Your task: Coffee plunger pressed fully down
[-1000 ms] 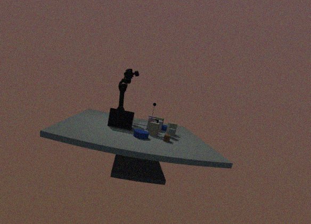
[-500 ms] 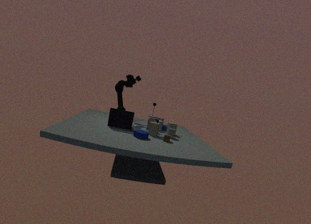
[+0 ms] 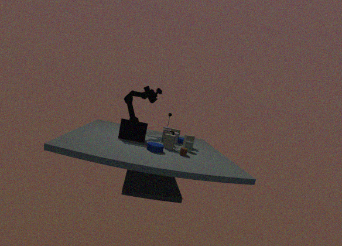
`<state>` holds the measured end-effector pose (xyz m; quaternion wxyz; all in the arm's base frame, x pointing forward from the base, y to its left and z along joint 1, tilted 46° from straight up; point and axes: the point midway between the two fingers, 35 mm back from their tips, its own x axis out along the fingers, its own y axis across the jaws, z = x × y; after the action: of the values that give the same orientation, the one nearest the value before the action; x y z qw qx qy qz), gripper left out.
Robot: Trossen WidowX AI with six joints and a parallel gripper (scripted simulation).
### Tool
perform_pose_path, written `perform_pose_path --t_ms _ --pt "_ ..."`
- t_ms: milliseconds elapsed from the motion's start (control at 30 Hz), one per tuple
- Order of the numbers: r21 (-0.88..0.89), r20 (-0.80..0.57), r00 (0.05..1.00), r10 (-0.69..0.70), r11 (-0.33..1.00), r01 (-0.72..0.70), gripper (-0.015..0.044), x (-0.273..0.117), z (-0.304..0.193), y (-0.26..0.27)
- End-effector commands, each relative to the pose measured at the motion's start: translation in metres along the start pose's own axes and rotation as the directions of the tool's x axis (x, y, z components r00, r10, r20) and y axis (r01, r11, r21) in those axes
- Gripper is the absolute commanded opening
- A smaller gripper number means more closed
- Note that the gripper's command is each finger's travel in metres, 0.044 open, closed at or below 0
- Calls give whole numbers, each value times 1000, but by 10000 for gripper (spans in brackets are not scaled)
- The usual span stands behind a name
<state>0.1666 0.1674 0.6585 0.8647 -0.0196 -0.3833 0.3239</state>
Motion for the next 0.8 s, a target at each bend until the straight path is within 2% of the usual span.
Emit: perform_pose_path --t_ms 0,200,367,567,767 --pt "-60 -170 986 5 998 -15 440 5 -60 -9" --pt "-135 -438 899 9 988 -75 440 -11 -154 -39" --pt "-96 -650 759 17 990 -104 440 -48 -230 -72" --pt "24 -830 555 54 998 -61 440 -120 -302 -114" --pt "211 -912 383 149 970 123 440 -215 -343 -148"
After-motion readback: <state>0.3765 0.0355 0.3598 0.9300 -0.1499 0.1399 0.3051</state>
